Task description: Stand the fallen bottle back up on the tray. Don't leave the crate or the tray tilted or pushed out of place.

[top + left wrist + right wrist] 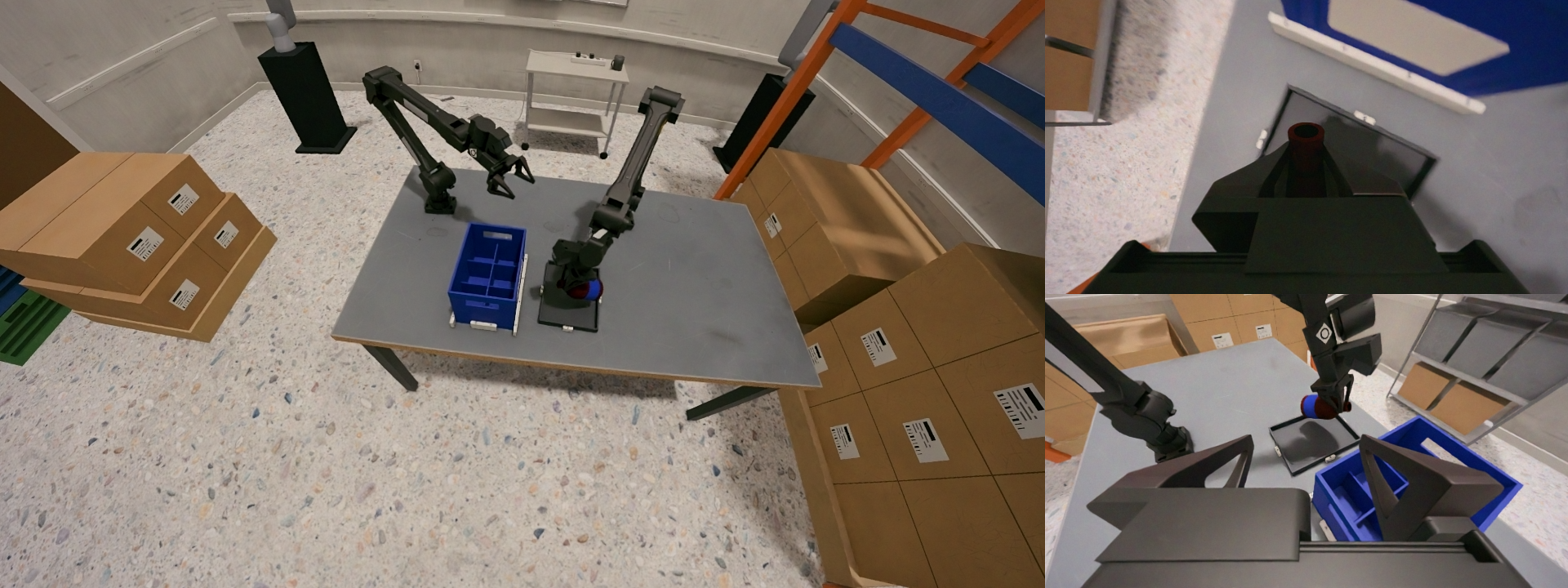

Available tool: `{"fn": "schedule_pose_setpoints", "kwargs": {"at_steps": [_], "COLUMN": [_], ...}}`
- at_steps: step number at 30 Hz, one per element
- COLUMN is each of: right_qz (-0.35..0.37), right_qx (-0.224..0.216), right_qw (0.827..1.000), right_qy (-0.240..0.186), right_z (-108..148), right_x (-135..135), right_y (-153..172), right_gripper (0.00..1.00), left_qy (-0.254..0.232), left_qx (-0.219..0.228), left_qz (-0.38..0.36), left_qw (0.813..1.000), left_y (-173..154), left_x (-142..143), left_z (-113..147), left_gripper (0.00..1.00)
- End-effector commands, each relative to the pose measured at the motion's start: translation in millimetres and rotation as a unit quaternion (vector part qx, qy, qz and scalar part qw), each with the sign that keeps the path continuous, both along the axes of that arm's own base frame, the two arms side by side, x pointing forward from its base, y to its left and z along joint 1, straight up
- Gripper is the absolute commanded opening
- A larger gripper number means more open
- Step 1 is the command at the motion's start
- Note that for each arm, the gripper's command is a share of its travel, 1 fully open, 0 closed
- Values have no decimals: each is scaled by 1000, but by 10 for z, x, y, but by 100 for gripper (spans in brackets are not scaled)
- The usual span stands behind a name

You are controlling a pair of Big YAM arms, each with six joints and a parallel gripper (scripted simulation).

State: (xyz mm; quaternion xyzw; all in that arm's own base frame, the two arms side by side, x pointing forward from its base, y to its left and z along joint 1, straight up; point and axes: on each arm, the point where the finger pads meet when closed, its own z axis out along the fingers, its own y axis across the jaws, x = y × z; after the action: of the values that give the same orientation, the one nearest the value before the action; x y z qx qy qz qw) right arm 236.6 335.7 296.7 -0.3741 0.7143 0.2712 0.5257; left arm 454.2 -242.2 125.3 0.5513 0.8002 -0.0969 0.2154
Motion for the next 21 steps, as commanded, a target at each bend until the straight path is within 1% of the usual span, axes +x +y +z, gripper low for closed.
{"fn": "schedule_pose_setpoints", "kwargs": {"at_steps": [1, 2, 3, 8, 11, 14, 16, 18, 19, 21], "right_qz": [-3, -3, -3, -3, -3, -3, -3, -3, -3, -3], "right_qx": [15, 15, 15, 15, 15, 15, 15, 15, 15, 15], "right_qw": [1000, 1000, 1000, 1000, 1000, 1000, 1000, 1000, 1000, 1000], "right_qy": [-7, -7, -7, -7, -7, -7, -7, -7, -7, -7], "right_z": [113, 113, 113, 113, 113, 113, 113, 113, 113, 113], "right_x": [21, 21, 21, 21, 21, 21, 21, 21, 21, 21], "right_y": [14, 14, 14, 14, 14, 14, 14, 14, 14, 14], "right_gripper": [100, 100, 100, 100, 100, 100, 100, 100, 100, 100], "left_qy": [-66, -75, -75, -120, -123, -135, -128, -128, -133, -132], "left_qx": [-46, -68, -85, -191, -246, -310, -349, -349, -371, -405], "left_qz": [42, 49, 58, 72, 74, 69, 69, 69, 64, 53], "left_qw": [996, 994, 992, 972, 958, 939, 926, 926, 917, 903], "left_y": [-63, -113, -86, -181, -216, -214, -162, -162, -132, -66], "left_x": [327, 369, 353, 530, 587, 565, 494, 494, 458, 358], "left_z": [446, 478, 395, 573, 456, 504, 477, 477, 509, 493], "left_gripper": [20, 20, 20, 20, 20, 20, 20, 20, 20, 20]}}
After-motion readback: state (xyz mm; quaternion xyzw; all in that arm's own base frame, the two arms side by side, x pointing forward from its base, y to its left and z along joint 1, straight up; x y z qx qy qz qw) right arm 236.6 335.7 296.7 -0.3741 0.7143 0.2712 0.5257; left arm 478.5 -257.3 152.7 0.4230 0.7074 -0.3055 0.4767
